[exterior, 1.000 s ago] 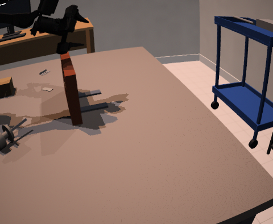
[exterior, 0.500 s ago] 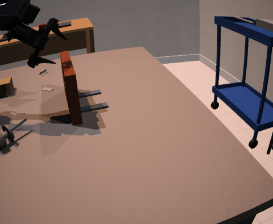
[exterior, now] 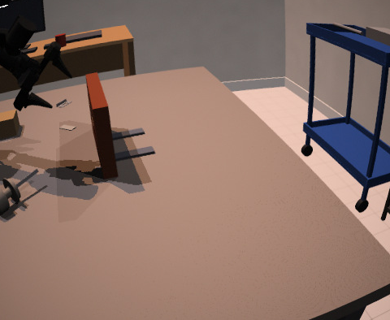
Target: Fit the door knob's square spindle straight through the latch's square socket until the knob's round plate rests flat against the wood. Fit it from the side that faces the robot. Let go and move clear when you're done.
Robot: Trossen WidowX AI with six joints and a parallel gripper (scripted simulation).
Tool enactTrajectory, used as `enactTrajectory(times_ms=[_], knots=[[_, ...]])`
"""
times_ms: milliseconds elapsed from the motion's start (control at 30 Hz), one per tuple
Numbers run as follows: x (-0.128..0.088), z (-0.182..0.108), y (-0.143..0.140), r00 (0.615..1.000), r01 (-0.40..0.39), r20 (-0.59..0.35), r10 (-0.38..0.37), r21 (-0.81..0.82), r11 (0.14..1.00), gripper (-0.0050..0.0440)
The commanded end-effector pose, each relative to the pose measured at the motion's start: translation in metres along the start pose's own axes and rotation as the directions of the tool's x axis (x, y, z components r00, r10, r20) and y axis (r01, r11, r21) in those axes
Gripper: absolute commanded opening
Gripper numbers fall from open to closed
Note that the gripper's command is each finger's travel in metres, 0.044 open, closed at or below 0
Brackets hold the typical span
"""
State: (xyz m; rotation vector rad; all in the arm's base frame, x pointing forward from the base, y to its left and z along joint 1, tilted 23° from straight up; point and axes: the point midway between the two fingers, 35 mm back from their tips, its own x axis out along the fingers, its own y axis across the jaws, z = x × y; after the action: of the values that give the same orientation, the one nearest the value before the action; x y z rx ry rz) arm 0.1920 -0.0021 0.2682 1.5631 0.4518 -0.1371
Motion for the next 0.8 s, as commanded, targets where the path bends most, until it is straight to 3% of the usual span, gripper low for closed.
enactTrajectory(times_ms=[0, 767], knots=[[-0.0031, 0.0003, -0.0047, 1.0, 0.005, -0.004, -0.005, 0.002, 1.0, 0.044], [0.0056, 0.0007, -0.0034, 1.0, 0.016, -0.001, -0.016, -0.006, 1.0, 0.044]])
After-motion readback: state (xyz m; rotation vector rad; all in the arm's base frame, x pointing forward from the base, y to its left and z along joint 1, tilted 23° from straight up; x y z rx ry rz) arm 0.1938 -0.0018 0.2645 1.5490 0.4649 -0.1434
